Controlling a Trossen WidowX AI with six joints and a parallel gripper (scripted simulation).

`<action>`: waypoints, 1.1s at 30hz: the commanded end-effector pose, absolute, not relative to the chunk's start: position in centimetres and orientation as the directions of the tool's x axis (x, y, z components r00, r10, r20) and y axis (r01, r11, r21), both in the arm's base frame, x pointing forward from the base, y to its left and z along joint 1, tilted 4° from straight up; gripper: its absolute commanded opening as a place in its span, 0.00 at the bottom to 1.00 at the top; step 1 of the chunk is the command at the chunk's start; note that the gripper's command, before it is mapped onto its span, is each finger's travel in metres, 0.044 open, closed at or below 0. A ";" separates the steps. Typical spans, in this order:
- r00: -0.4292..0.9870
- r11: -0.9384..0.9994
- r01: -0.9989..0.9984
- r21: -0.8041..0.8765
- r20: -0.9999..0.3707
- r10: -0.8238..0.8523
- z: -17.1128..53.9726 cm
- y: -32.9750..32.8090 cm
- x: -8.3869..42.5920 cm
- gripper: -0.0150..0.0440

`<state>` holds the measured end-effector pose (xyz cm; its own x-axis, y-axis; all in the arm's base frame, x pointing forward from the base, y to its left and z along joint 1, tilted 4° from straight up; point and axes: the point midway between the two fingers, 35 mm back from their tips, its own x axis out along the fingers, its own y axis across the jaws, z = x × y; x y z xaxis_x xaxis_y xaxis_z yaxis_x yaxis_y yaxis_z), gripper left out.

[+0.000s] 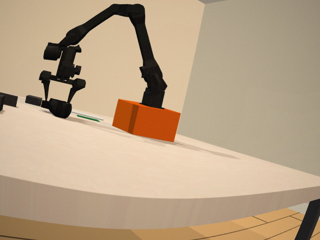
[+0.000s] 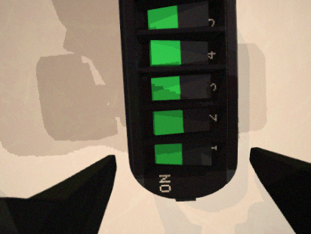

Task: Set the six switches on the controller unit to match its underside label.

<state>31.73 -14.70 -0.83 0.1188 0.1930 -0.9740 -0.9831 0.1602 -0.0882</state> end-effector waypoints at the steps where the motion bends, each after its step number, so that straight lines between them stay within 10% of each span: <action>1: 0.119 0.165 -0.982 -0.086 -0.973 0.197 -1.1 -14.6 31.7 0.91; 33: 0.118 0.165 -0.982 -0.086 -0.974 0.194 -0.3 -14.3 31.7 0.82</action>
<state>31.60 -14.46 -0.75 0.1141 0.1947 -0.9742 -0.9831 0.1634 -0.0825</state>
